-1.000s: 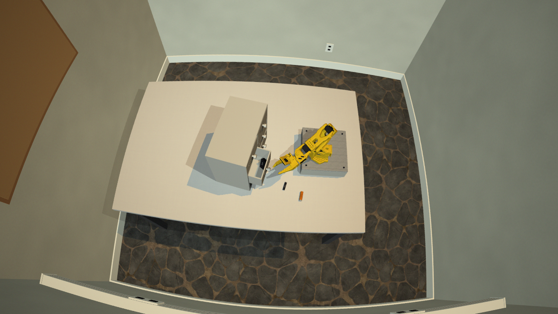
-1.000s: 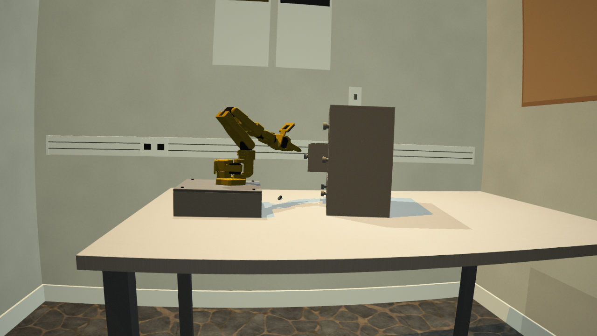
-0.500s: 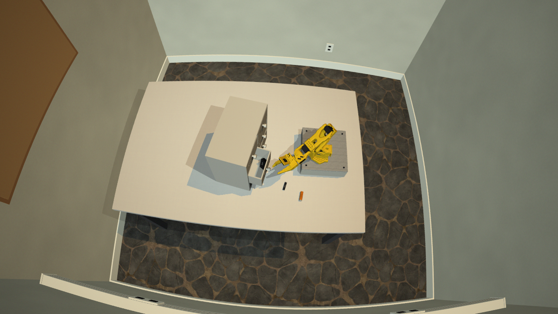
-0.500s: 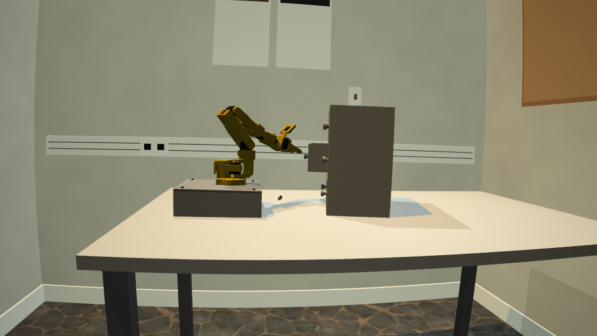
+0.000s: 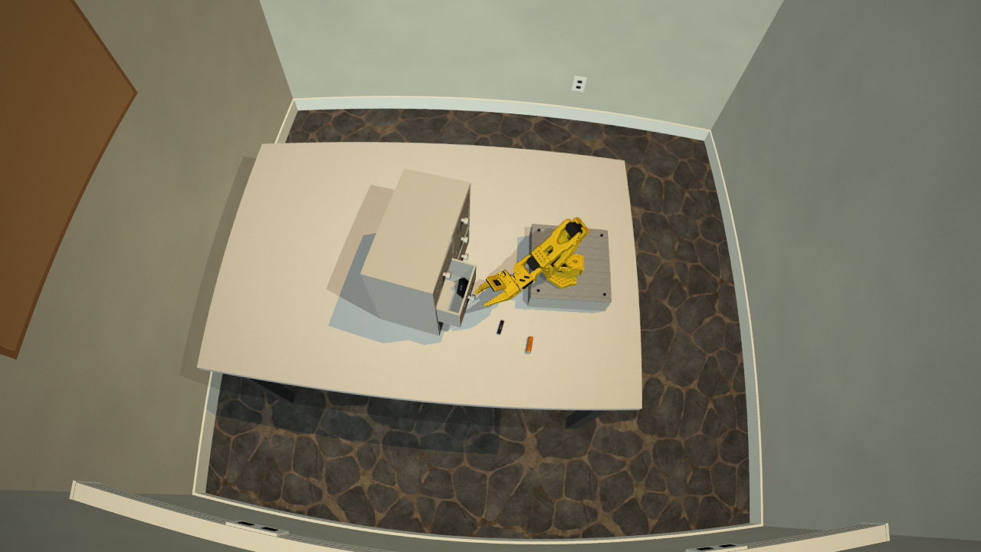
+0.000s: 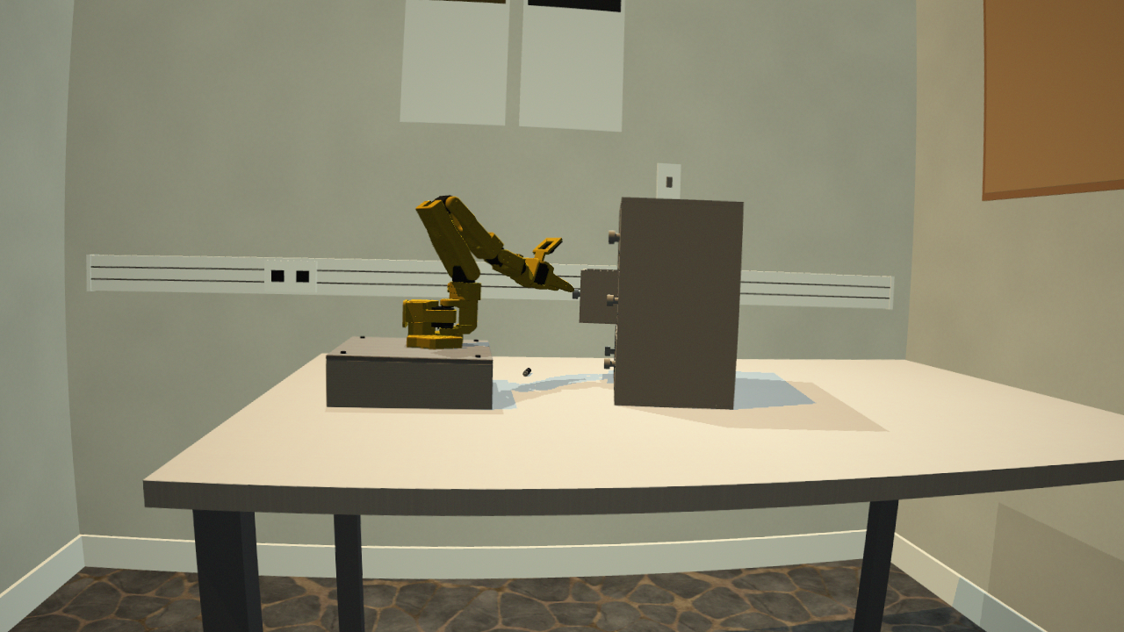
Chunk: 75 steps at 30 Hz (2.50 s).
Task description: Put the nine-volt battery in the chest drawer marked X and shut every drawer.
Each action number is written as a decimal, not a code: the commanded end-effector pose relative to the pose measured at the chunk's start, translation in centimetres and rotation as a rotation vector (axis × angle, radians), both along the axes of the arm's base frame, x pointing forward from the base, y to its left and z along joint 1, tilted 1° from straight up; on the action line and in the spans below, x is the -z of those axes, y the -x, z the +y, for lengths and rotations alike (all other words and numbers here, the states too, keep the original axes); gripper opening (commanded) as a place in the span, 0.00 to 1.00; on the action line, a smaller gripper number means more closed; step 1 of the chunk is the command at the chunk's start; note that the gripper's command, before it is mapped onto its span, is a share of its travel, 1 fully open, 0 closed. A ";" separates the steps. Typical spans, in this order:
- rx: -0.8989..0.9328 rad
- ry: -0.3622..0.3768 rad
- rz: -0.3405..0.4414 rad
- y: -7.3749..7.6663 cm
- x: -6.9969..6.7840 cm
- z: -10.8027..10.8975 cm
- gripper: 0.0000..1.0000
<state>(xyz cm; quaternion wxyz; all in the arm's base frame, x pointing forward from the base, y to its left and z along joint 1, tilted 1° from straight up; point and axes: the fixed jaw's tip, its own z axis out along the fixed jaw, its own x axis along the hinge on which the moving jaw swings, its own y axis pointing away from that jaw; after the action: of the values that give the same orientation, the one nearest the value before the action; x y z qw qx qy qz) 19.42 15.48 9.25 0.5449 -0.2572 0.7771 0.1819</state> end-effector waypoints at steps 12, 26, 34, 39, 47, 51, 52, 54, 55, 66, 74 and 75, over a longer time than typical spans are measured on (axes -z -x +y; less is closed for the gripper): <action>0.046 -0.011 -0.002 -1.7 0.5 -0.2 0.21; 0.061 -0.011 -0.002 -2.3 0.8 -0.3 0.21; 0.064 -0.011 -0.002 -2.3 0.8 -0.3 0.21; 0.071 -0.011 -0.002 -2.6 0.7 -0.3 0.21; 0.082 -0.011 -0.002 -3.0 0.7 -0.4 0.21; 0.084 -0.011 -0.002 -3.0 0.7 -0.5 0.21; 0.084 -0.011 -0.002 -3.0 0.7 -0.5 0.21; 0.084 -0.011 -0.002 -3.0 0.7 -0.5 0.21; 0.084 -0.011 -0.002 -3.0 0.7 -0.5 0.21; 0.084 -0.011 -0.002 -3.0 0.7 -0.5 0.21; 0.104 -0.011 -0.002 -3.7 0.7 -0.7 0.21; 0.106 -0.011 -0.002 -3.7 0.7 -0.7 0.21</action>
<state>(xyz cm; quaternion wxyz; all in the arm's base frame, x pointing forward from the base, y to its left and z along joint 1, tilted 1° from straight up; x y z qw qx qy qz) 22.49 15.08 8.36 0.5511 -0.2259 0.7871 0.1603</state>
